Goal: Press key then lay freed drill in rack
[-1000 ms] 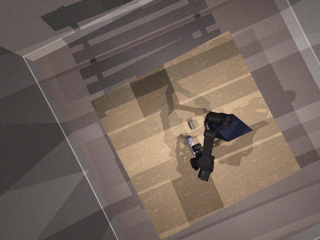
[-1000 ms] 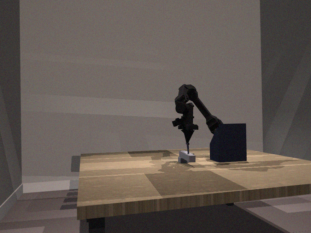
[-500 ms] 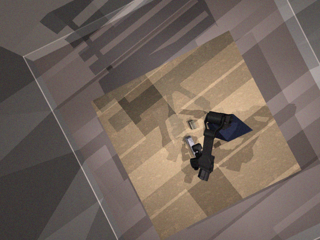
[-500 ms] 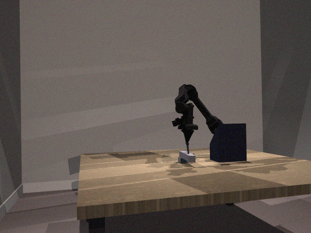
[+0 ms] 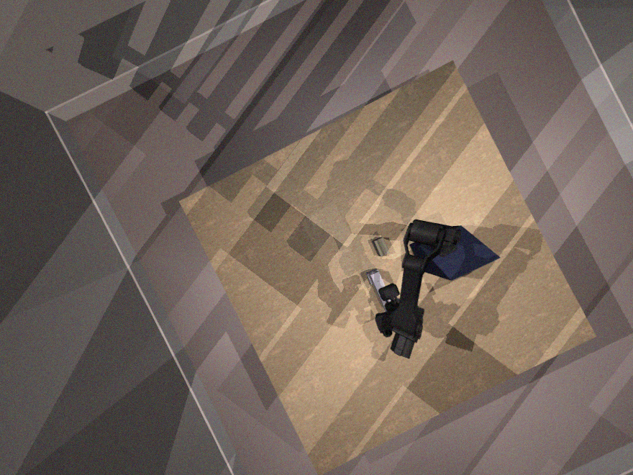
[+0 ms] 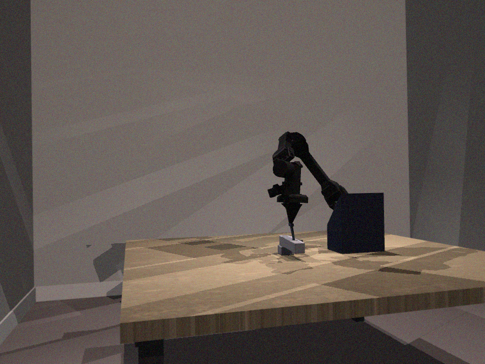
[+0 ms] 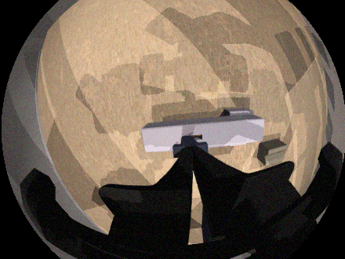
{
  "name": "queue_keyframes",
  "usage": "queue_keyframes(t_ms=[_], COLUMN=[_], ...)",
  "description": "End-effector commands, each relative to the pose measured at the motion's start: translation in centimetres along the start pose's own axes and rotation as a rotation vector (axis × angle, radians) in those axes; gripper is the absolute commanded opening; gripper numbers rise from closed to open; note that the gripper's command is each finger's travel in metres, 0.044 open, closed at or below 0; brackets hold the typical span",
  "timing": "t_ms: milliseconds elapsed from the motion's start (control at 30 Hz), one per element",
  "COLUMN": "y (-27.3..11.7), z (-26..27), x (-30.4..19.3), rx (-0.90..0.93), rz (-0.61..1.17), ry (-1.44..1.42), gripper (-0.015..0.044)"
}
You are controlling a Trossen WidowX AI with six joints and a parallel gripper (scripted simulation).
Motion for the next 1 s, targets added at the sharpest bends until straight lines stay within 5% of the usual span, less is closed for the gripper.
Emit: queue_keyframes(t_ms=[0, 967], y=[2.17, 2.39], z=[0.23, 0.23], x=[-0.71, -0.79], rx=[-0.006, -0.006], rz=[0.067, 0.067], ry=[-0.018, -0.018], gripper=[0.0, 0.0])
Point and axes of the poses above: the point midway between the two fingers, 35 mm back from their tips, its own y axis out along the fingers, its own z axis across the jaws, x = y × z, the point moved 10 cm from there along -y, back along the fingers, and after that the axes turned 14 degrees about -y, right-handed, at the moved point
